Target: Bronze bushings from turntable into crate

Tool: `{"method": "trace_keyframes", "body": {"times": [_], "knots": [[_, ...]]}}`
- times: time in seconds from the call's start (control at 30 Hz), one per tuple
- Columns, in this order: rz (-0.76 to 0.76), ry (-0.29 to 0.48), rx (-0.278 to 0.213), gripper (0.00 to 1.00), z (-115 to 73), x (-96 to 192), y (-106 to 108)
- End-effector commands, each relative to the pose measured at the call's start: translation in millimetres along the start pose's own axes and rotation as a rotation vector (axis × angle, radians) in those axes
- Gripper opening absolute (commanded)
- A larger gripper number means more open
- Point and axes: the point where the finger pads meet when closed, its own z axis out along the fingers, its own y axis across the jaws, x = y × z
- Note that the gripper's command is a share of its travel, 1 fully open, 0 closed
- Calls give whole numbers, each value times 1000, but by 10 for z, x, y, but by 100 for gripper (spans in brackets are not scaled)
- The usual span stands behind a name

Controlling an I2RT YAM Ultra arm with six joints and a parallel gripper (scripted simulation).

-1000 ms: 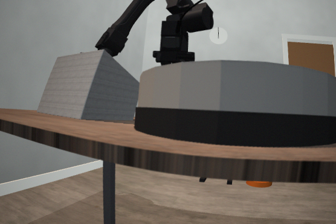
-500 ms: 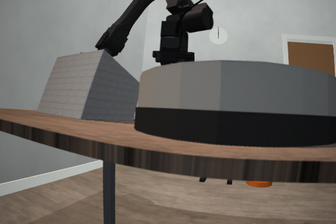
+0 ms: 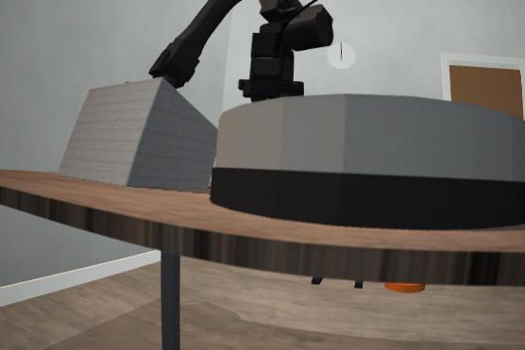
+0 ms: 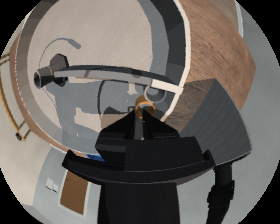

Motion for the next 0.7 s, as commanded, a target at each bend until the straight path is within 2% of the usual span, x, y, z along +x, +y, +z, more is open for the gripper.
{"method": "trace_keyframes", "body": {"times": [0.0,0.27,0.33,0.47,0.67], "knots": [[6,-1,-5,13,-24,-47,65],[6,-1,-4,13,-18,-45,68],[-4,-14,-23,13,8,-62,133],[-7,-12,-23,13,72,-60,152],[9,-12,-19,13,76,-95,112]]}}
